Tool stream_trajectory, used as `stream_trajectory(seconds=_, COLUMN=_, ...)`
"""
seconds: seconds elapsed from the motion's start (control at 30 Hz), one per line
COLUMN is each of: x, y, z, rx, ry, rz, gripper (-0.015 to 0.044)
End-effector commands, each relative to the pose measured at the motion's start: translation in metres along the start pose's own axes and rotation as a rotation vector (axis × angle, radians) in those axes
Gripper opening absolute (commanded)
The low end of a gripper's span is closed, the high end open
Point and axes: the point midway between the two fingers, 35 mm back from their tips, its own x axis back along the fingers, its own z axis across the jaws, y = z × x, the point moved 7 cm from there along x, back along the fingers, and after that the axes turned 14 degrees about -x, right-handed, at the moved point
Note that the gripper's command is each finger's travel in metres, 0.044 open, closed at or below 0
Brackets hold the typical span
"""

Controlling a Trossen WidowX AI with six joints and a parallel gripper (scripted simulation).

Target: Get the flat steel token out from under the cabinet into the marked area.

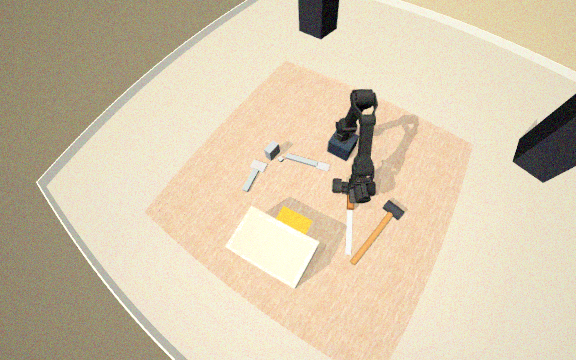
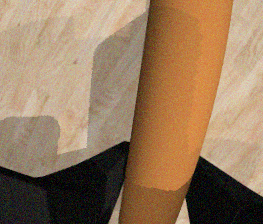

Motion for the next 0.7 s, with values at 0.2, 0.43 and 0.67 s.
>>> stream_trajectory(seconds=0.2, x=0.0007, y=0.0015, z=0.0008, rx=-0.084, ry=0.001, rz=-0.004, gripper=0.0)
stream_trajectory(seconds=0.43, x=0.0007, y=0.0016, z=0.0009, rx=-0.14, ry=0.001, rz=-0.004, gripper=0.0)
stream_trajectory(seconds=0.67, x=0.0007, y=0.0017, z=0.0009, rx=-0.195, ry=0.001, rz=-0.004, gripper=0.0)
